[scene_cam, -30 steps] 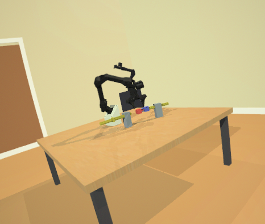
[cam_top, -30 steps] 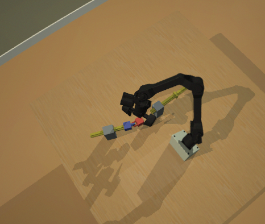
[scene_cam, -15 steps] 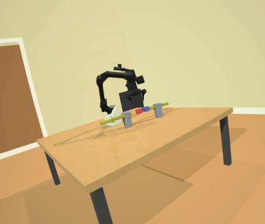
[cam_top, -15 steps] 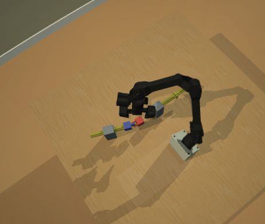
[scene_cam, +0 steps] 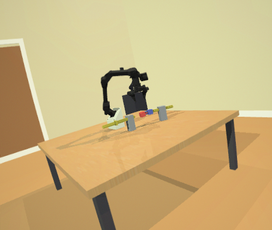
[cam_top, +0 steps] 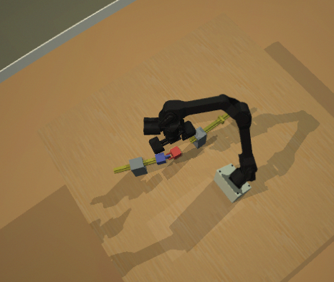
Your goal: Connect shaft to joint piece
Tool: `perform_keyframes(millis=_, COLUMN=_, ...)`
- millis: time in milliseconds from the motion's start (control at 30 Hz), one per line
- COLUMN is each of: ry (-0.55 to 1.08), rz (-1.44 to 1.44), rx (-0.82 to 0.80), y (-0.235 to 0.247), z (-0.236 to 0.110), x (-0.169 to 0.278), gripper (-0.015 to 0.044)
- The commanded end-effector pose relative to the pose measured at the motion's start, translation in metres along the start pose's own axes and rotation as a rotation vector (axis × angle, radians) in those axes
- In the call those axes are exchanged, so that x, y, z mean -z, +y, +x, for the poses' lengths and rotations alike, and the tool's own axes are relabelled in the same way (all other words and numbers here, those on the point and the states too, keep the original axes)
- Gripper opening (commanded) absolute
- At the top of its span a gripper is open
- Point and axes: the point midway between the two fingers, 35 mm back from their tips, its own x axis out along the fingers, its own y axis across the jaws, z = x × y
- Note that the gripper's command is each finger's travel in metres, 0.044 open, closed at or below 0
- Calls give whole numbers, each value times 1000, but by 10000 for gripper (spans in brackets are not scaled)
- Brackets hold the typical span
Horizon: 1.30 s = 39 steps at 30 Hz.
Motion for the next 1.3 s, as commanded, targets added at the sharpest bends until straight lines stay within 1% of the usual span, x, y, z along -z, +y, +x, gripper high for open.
perform_keyframes(millis=0, ry=-5, rz=-134, rx=27, y=-1, z=-10, x=2, gripper=440)
perform_keyframes(millis=267, ry=-6, rz=-140, rx=28, y=-3, z=-10, x=2, gripper=440)
perform_keyframes(millis=333, ry=-5, rz=-140, rx=29, y=-16, z=-6, x=-1, gripper=440)
perform_keyframes(millis=533, ry=-4, rz=-141, rx=36, y=-76, z=21, x=-1, gripper=440)
perform_keyframes(millis=767, ry=-4, rz=-135, rx=37, y=-82, z=24, x=0, gripper=440)
perform_keyframes(millis=1267, ry=-7, rz=324, rx=14, y=-84, z=30, x=-1, gripper=440)
